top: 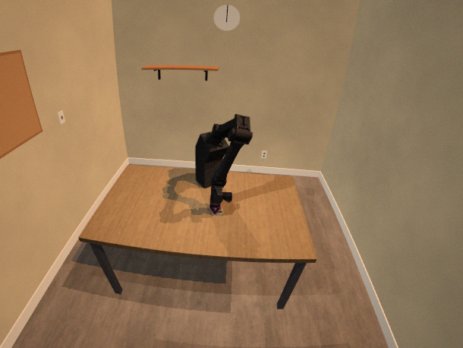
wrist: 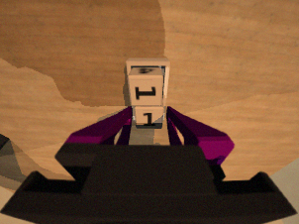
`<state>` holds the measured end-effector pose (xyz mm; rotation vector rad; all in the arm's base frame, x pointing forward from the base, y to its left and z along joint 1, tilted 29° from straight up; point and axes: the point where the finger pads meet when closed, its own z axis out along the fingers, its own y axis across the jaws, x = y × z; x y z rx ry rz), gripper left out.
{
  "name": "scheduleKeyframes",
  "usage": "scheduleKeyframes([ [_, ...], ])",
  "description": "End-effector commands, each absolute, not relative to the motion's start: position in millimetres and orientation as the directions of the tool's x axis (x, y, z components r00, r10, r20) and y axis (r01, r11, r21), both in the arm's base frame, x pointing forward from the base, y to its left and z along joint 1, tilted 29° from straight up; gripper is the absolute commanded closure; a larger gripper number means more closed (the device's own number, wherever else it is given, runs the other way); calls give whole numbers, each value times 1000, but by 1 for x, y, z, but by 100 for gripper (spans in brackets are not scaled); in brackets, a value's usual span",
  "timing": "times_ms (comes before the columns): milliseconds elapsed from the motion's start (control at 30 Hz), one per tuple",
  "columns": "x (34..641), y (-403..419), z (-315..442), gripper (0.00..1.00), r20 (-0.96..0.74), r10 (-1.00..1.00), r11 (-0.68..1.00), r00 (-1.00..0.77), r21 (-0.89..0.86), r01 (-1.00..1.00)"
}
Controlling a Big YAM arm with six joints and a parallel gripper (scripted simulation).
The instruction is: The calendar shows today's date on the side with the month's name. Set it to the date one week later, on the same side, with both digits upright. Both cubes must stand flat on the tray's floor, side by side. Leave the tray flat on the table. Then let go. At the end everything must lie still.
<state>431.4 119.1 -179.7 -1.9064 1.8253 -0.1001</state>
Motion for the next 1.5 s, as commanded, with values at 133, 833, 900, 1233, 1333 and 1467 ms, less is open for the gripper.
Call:
scheduleKeyframes([
  [133,425,110,-163,55,-279,-955,23,98,-399,-917],
  [833,397,91,-95,55,-279,-954,15,108,-406,-914],
  [900,397,91,-95,55,-279,-954,15,108,-406,-914],
  [1233,394,91,-102,0,-280,-955,18,101,-393,-919],
  [1333,394,91,-102,0,-280,-955,18,101,-393,-919],
  [1467,394,91,-102,0,-280,-955,18,101,-393,-919],
])
